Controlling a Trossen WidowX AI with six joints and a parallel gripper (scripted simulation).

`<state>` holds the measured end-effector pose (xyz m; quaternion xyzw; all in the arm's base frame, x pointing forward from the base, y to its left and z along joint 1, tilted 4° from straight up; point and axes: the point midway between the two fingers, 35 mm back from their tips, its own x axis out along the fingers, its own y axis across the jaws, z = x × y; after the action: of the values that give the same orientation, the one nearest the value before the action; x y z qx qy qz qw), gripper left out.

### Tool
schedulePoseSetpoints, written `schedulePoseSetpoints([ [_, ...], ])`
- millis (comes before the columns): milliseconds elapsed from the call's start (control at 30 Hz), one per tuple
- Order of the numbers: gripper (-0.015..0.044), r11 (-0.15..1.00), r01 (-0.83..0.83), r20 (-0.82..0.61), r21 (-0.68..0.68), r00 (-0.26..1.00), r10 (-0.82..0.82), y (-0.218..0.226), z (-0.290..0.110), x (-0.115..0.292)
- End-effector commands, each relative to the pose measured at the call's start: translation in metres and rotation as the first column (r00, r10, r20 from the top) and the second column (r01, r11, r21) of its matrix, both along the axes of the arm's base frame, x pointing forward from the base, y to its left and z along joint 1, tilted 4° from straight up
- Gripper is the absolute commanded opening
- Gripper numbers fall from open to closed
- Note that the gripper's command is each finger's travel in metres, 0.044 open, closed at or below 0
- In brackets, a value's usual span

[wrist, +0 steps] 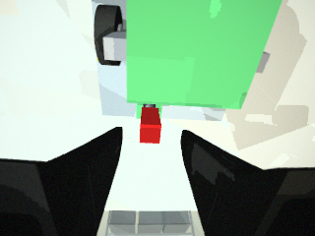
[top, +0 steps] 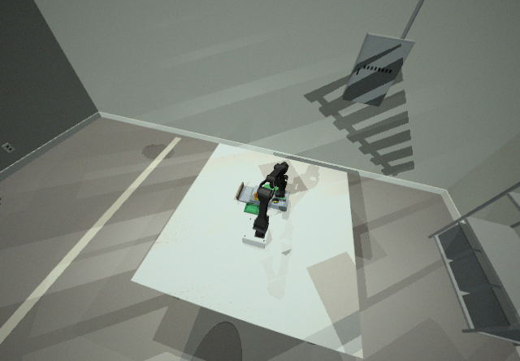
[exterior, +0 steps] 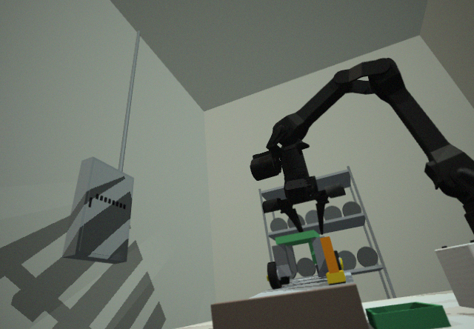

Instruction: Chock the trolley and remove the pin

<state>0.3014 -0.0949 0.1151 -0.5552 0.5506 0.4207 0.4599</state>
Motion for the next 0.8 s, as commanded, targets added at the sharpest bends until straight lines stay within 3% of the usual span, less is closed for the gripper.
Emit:
schedulePoseSetpoints([
  [0, 0.019, 1.0, -0.002, -0.005, -0.005, 1.0, 0.002, -0.001, -0.003, -0.001],
  [767, 0.019, 1.0, -0.002, -0.005, -0.006, 1.0, 0.002, -0.008, -0.032, 0.001],
])
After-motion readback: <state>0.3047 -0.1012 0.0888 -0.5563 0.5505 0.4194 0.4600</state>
